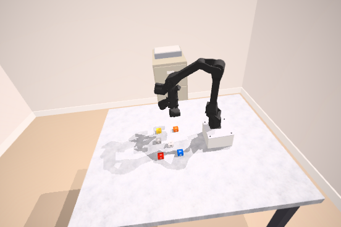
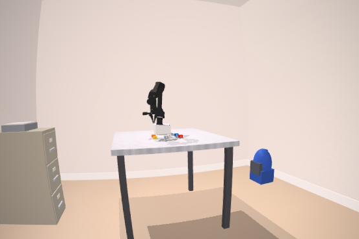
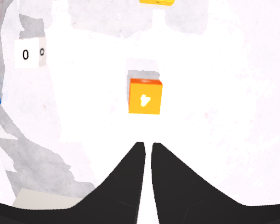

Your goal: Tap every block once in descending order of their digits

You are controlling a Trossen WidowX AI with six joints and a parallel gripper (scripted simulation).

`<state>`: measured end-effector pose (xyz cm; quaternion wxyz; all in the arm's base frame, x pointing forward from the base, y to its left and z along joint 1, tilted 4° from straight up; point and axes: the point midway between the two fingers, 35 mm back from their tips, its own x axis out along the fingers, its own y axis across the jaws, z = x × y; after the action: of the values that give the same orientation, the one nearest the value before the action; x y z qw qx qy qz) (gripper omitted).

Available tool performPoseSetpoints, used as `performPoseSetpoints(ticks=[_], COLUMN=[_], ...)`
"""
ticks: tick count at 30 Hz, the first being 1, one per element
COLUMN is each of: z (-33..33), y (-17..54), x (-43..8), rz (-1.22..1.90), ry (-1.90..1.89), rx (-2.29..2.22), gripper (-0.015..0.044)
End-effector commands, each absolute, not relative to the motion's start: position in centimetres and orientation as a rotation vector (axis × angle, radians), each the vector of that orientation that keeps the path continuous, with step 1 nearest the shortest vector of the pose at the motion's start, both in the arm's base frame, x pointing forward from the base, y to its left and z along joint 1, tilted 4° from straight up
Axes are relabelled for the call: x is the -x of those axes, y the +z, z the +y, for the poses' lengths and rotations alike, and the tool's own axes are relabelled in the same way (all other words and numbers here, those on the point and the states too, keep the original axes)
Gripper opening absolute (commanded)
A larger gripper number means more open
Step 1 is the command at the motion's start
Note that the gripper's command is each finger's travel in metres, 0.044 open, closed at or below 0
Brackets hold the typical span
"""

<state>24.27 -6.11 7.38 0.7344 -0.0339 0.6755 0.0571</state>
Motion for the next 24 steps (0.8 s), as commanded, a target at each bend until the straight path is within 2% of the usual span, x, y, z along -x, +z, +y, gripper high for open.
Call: performPoseSetpoints(ticks=[1, 7, 12, 17, 24], z=[-6.0, -1.1, 6.1, 14.3, 15.5], y=[8.3, 9.2, 9.9, 10.2, 10.2], x=[-23.8, -27.7, -30.7, -31.6, -31.6], rz=[1.499, 1.498, 1.495, 1.491, 1.491], ry=[0.135, 0.137, 0.142, 0.150, 0.151], rx=[0.073, 0.072, 0.067, 0.058, 0.057], gripper=[0.0020, 0.0020, 0.0020, 0.0020, 0.0020])
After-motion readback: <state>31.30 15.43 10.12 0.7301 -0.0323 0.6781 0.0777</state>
